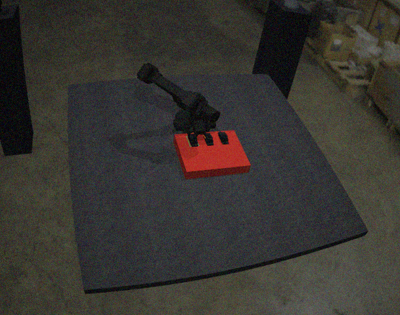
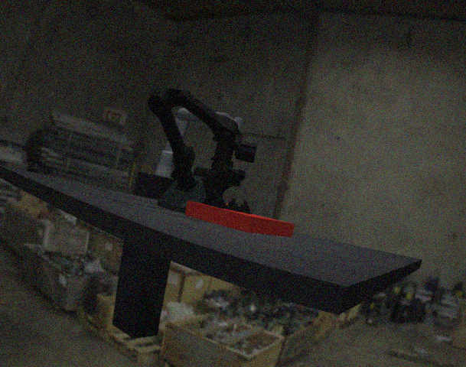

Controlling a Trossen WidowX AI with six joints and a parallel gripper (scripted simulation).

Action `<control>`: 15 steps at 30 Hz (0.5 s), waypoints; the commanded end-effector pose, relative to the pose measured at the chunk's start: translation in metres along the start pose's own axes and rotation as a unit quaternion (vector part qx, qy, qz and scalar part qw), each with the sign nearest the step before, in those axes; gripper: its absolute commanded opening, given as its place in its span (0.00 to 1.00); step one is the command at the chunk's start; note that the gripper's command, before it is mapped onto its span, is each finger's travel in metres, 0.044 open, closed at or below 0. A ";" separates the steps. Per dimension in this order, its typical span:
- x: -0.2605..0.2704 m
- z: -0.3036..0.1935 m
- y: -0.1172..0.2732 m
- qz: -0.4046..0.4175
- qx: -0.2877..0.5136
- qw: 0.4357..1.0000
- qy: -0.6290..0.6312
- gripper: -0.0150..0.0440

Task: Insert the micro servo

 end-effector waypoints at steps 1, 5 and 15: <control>0.000 0.000 -0.004 -0.001 -0.001 1.000 0.001 0.25; 0.000 0.000 -0.002 -0.001 -0.001 1.000 0.001 0.39; 0.001 0.000 0.015 0.001 -0.001 1.000 0.001 0.57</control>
Point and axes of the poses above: the point midway between the two fingers, 35 mm back from their tips, its own y axis back along the fingers, its own x axis across the jaws, z = x × y, the point moved 2 cm from there along y, back along the fingers, and after that the axes turned 12 degrees about -y, right-handed, at the moved point
